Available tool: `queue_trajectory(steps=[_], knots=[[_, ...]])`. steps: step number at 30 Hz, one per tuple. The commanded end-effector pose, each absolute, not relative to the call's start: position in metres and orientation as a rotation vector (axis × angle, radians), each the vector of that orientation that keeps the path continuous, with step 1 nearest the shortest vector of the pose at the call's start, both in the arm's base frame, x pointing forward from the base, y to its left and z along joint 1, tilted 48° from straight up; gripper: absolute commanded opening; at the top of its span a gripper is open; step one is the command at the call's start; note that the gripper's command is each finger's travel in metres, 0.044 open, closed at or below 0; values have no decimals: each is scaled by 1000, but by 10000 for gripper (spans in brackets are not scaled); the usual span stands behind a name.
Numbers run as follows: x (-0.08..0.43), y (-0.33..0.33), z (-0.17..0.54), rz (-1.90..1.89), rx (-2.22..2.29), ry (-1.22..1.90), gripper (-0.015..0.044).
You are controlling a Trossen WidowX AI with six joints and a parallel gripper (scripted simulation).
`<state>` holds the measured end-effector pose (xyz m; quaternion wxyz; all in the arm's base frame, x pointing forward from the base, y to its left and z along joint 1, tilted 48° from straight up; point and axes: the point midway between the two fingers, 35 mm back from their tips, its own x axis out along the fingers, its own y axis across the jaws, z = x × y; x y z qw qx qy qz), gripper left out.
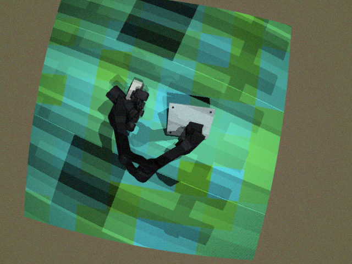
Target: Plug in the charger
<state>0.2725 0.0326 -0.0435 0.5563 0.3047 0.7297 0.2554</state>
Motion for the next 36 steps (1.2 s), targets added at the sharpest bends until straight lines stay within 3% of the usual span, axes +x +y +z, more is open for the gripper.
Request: queue_trajectory(steps=[1, 36], knots=[[276, 33, -42, 604, 723, 1713, 0], [270, 33, -43, 604, 723, 1713, 0]])
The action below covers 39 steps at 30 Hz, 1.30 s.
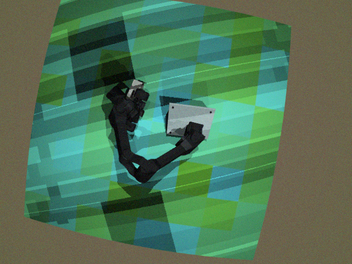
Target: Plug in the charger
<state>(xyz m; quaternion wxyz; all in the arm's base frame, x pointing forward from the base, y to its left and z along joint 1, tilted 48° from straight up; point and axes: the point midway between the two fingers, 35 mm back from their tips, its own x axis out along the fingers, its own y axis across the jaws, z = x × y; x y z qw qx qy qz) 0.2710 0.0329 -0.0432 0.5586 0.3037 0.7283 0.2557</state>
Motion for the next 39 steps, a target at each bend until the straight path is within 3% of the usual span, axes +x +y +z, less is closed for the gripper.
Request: queue_trajectory(steps=[1, 39], knots=[[269, 33, -43, 604, 723, 1713, 0], [261, 33, -41, 604, 723, 1713, 0]])
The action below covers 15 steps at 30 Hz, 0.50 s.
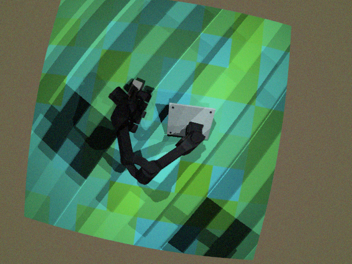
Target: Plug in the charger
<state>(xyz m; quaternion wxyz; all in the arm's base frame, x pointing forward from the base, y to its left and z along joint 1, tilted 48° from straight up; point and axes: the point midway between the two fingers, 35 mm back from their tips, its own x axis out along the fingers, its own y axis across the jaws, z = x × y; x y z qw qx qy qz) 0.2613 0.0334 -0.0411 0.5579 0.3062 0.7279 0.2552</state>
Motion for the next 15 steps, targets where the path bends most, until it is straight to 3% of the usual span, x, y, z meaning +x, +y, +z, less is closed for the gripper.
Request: queue_trajectory(steps=[1, 15], knots=[[261, 33, -41, 604, 723, 1713, 0], [255, 33, -41, 604, 723, 1714, 0]])
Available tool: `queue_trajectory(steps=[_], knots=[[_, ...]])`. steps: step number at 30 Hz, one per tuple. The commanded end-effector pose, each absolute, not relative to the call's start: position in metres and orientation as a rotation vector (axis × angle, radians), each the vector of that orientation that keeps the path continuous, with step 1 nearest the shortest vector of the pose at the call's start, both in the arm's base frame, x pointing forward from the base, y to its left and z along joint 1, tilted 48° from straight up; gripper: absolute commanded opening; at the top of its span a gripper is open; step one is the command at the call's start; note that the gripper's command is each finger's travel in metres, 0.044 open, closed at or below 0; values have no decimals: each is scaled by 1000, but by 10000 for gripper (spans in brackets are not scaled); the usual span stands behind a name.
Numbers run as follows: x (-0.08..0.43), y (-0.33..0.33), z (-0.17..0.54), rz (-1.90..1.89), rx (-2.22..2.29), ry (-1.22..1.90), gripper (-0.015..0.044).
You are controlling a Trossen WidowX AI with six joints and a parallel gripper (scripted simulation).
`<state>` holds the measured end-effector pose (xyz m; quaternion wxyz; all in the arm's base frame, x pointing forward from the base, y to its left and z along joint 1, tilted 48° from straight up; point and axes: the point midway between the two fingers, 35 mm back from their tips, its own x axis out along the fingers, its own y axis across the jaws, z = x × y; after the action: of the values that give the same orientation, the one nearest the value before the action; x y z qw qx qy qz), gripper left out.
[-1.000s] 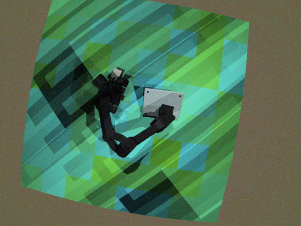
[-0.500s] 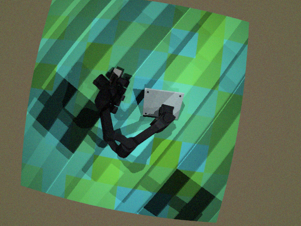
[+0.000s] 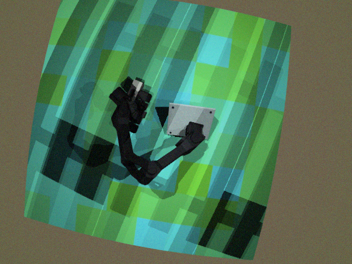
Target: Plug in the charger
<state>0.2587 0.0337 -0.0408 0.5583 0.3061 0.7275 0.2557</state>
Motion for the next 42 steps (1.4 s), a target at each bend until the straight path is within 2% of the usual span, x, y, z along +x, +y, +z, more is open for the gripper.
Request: queue_trajectory(steps=[1, 42], knots=[[255, 33, -41, 604, 723, 1714, 0], [258, 32, -40, 604, 723, 1714, 0]])
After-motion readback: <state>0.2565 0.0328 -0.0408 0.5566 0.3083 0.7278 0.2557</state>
